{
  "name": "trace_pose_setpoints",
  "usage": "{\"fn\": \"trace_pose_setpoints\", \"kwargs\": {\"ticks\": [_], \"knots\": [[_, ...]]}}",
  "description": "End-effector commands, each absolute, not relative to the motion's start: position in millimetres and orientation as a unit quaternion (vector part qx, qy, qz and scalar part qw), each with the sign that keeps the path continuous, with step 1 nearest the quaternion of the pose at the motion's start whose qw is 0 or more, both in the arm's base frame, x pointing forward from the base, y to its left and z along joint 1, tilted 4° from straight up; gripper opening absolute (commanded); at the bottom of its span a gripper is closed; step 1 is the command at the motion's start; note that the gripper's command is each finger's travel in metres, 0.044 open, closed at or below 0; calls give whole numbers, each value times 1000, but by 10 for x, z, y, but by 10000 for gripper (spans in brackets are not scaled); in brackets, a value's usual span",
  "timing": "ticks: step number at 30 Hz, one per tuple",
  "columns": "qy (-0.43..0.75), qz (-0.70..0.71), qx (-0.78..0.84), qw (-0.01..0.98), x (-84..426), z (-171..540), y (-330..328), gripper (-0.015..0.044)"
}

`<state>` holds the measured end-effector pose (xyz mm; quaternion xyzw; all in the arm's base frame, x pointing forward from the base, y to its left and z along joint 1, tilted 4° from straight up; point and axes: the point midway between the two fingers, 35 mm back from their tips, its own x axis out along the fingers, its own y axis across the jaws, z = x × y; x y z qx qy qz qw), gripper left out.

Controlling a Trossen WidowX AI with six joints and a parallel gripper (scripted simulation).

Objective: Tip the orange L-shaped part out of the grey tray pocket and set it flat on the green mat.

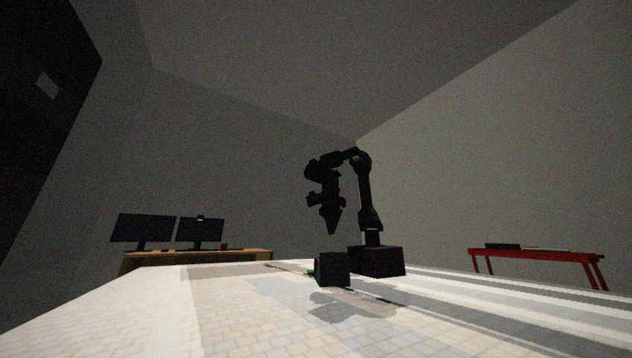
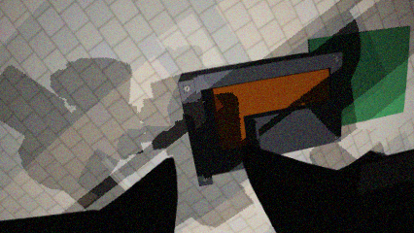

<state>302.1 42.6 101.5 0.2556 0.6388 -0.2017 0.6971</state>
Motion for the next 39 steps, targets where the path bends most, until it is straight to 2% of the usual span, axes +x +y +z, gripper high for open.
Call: {"fn": "trace_pose_setpoints", "kwargs": {"ticks": [1, 5, 11, 39], "knots": [[643, -194, 235, 702, 3005, 1057, 462, 180], [643, -194, 235, 702, 3026, 960, 467, 180], [643, -194, 235, 702, 3075, 339, 484, 180], [643, -194, 235, 702, 3105, -2, 494, 180]]}}
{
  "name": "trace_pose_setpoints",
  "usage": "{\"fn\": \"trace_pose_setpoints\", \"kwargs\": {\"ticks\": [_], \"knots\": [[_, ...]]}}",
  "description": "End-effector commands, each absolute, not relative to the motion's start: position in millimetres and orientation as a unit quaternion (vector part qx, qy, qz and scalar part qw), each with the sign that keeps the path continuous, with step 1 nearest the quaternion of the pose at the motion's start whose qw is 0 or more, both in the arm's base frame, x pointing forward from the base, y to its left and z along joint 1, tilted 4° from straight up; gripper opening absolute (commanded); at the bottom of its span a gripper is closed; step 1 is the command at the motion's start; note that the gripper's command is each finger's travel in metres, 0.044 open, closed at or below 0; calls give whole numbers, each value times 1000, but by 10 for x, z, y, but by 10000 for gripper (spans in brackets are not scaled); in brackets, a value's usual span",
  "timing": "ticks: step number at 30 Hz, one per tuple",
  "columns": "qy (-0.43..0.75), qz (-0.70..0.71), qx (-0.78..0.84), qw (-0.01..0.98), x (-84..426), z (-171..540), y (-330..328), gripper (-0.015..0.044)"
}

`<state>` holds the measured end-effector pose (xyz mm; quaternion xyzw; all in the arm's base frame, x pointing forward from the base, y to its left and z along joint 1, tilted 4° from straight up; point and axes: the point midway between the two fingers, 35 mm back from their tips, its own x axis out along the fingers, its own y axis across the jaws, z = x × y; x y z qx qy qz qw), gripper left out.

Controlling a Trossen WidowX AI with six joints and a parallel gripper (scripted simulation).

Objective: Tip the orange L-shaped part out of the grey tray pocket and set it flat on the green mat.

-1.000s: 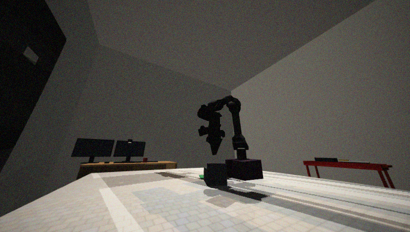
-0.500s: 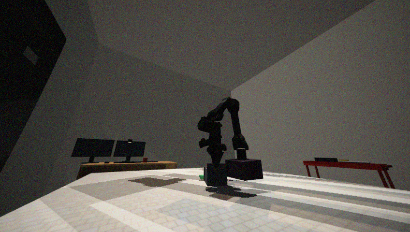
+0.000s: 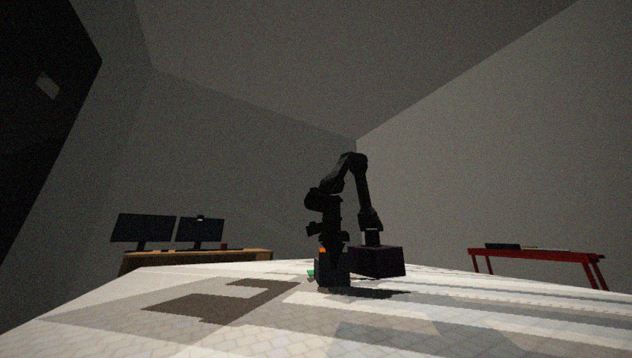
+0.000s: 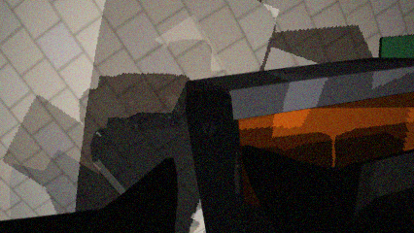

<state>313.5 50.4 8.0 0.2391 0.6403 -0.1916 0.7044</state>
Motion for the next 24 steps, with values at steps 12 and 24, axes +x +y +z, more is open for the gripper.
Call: {"fn": "trace_pose_setpoints", "kwargs": {"ticks": [12, 24], "knots": [[644, -194, 235, 702, 3107, -42, 495, 180], [644, -194, 235, 702, 3107, -42, 495, 180]]}}
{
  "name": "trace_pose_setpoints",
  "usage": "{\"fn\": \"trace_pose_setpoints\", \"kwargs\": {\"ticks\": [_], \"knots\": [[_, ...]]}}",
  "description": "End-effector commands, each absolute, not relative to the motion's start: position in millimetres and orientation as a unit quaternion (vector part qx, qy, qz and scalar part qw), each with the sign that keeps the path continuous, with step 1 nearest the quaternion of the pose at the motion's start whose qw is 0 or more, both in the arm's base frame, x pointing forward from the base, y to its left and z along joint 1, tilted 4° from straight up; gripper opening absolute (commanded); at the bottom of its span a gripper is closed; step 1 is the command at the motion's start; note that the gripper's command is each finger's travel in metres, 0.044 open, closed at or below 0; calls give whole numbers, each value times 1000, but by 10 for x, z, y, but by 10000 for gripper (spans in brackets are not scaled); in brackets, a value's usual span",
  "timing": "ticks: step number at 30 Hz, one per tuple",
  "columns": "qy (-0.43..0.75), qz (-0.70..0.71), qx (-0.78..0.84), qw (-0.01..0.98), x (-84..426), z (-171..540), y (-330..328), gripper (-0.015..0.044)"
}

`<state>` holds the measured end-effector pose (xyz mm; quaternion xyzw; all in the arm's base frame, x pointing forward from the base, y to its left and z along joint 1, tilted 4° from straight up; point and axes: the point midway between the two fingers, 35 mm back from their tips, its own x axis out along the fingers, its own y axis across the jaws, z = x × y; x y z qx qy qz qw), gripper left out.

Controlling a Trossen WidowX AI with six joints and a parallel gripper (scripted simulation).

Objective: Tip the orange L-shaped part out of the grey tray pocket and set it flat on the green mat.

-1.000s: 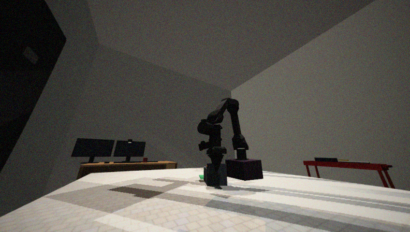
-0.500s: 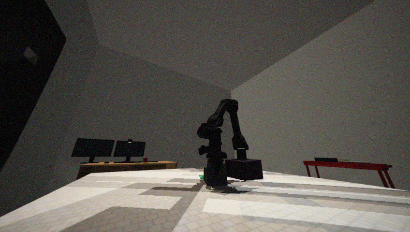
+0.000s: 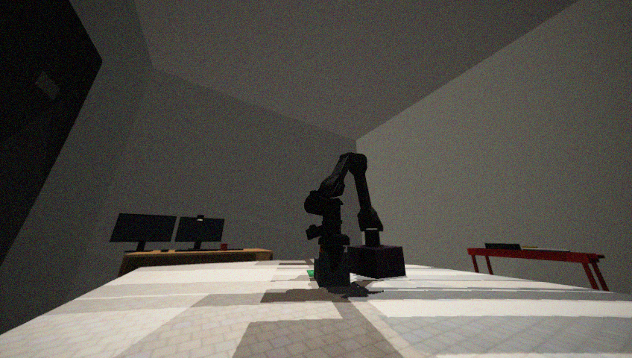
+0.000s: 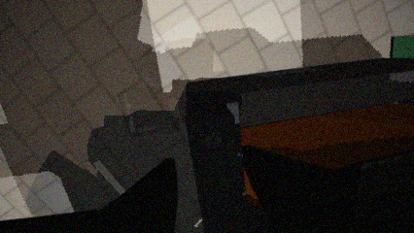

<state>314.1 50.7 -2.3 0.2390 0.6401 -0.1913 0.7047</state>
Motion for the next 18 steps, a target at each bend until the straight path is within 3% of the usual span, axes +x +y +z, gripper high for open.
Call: {"fn": "trace_pose_setpoints", "kwargs": {"ticks": [1, 18], "knots": [[640, -191, 239, 705, 3141, -23, 507, 180], [643, -194, 236, 702, 3164, 143, 586, 180]]}}
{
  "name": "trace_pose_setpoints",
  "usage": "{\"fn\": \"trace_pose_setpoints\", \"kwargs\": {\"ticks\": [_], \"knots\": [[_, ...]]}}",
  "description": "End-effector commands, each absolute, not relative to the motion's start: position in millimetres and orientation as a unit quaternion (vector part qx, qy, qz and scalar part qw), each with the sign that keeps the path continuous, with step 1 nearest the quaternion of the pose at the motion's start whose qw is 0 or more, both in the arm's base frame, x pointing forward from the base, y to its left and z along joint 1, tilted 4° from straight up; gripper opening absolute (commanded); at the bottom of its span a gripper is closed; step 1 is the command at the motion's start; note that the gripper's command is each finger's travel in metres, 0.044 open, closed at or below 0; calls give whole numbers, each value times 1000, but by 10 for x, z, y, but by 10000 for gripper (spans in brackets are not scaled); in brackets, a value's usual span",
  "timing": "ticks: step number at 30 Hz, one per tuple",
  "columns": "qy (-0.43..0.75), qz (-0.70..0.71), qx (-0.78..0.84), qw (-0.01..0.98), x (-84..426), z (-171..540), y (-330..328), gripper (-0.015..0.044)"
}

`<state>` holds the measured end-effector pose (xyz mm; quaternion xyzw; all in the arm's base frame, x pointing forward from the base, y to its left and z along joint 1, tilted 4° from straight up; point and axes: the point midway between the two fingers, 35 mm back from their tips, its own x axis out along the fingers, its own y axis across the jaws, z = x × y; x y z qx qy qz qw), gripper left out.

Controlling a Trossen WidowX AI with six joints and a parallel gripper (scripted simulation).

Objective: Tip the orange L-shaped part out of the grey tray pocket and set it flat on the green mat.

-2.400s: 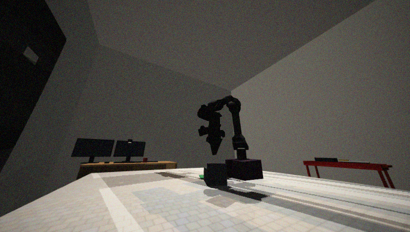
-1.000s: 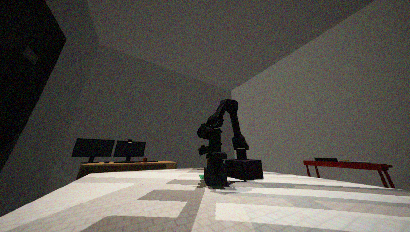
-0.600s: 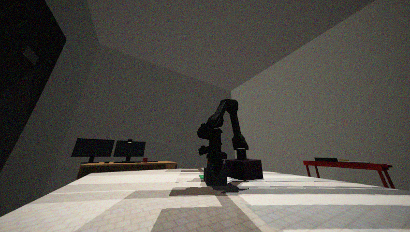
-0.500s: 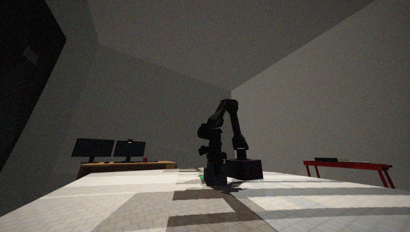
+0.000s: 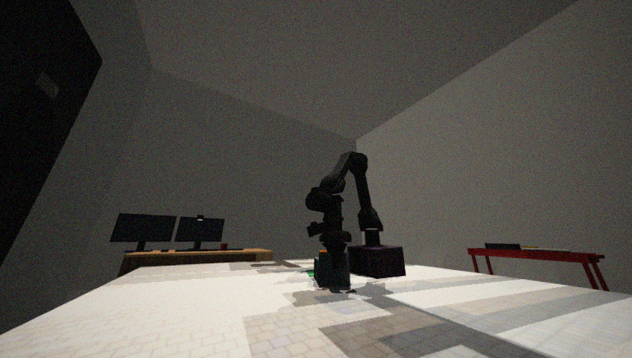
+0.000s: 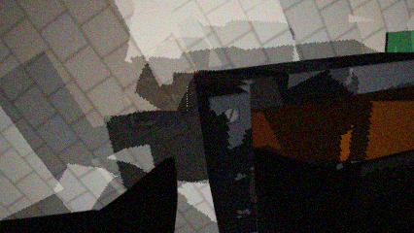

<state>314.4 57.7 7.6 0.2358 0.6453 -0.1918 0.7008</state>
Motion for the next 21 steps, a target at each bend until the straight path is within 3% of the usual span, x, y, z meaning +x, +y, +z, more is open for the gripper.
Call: {"fn": "trace_pose_setpoints", "kwargs": {"ticks": [1, 7, 21], "knots": [[643, -194, 236, 702, 3163, 211, 578, 180], [643, -194, 236, 702, 3018, 1019, 468, 180], [645, -195, 237, 700, 3002, 1017, 470, 180]]}}
